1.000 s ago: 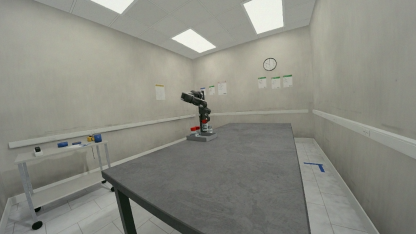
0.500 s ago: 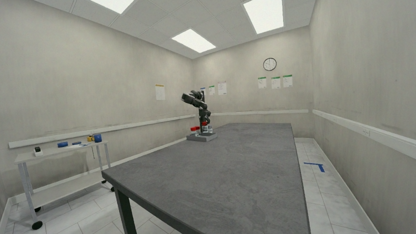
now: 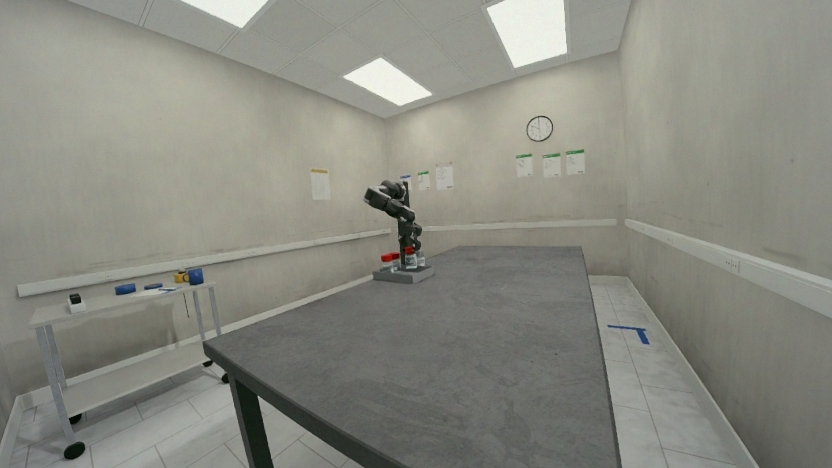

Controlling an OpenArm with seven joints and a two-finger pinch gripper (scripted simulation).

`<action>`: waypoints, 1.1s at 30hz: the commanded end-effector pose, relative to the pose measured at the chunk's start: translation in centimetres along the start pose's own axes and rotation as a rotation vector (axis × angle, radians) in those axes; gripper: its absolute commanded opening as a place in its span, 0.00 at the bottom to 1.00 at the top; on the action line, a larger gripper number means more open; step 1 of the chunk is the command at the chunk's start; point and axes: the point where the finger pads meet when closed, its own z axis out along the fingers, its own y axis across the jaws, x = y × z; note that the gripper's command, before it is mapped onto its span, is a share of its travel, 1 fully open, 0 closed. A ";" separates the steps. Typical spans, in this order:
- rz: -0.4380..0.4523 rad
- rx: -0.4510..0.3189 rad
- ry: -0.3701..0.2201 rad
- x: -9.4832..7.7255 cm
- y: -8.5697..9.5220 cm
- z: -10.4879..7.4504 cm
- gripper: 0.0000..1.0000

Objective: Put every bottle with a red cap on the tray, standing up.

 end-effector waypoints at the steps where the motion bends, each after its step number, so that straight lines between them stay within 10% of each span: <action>1: -0.004 -0.019 0.007 0.1 0.4 0.1 0.00; 33: -0.003 -0.016 0.006 0.1 0.4 2.7 0.00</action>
